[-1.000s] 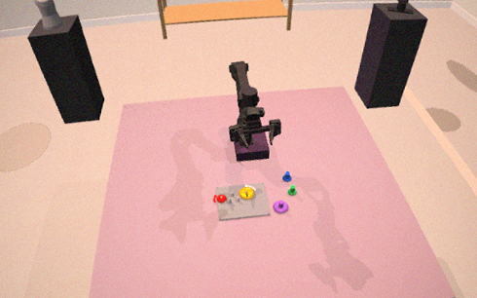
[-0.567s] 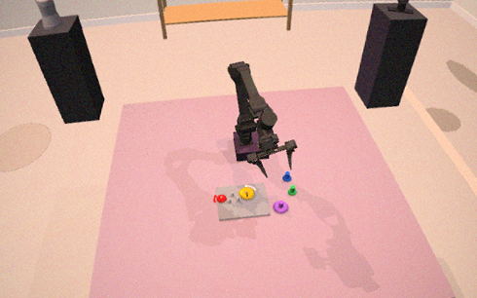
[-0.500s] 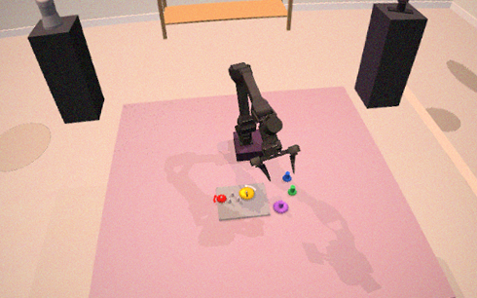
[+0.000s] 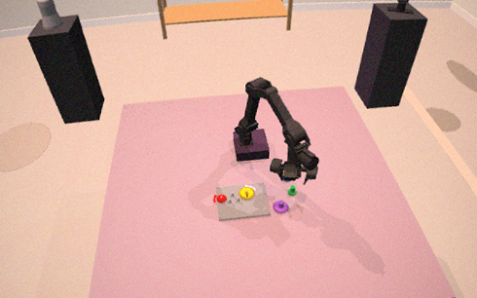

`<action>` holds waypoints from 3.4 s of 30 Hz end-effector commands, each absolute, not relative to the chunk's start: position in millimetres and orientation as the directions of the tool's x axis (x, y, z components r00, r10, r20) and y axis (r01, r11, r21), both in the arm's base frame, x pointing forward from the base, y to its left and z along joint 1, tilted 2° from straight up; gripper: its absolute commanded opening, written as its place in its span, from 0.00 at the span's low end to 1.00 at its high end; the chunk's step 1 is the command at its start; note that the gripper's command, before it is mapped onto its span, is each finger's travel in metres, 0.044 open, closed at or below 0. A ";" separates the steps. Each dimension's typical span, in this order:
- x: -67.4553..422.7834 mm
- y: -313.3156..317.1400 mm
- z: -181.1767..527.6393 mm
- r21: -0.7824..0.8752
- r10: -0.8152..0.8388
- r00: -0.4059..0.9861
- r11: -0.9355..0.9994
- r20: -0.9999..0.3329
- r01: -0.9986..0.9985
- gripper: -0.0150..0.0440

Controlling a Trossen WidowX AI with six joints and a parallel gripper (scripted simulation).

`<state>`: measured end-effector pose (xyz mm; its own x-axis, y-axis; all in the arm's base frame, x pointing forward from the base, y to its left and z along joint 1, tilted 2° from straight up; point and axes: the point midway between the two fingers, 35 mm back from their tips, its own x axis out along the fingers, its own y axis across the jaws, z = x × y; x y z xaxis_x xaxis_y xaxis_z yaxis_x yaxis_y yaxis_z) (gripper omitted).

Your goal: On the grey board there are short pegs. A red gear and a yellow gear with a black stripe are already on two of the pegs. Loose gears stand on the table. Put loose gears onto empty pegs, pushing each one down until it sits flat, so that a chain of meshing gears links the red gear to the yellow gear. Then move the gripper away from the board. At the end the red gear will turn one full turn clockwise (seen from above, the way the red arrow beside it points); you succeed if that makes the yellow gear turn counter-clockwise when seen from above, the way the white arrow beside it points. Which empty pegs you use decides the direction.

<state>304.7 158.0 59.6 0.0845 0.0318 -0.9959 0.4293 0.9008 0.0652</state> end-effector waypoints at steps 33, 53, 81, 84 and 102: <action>302.3 162.2 13.0 0.003 -0.011 0.027 0.886 -1.000 0.465 1.00; 302.3 162.2 13.0 0.003 -0.011 0.027 0.886 -1.000 0.465 0.31; 310.1 168.2 49.3 0.021 0.001 0.047 0.904 -0.999 0.426 0.25; 310.5 168.3 56.7 0.020 0.001 0.046 0.903 -0.999 0.429 0.25; 309.0 166.7 102.4 0.013 -0.005 0.038 0.895 -0.999 0.445 0.25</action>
<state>308.0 167.2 88.9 0.0261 -0.0061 -0.9996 0.4370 0.8995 0.0059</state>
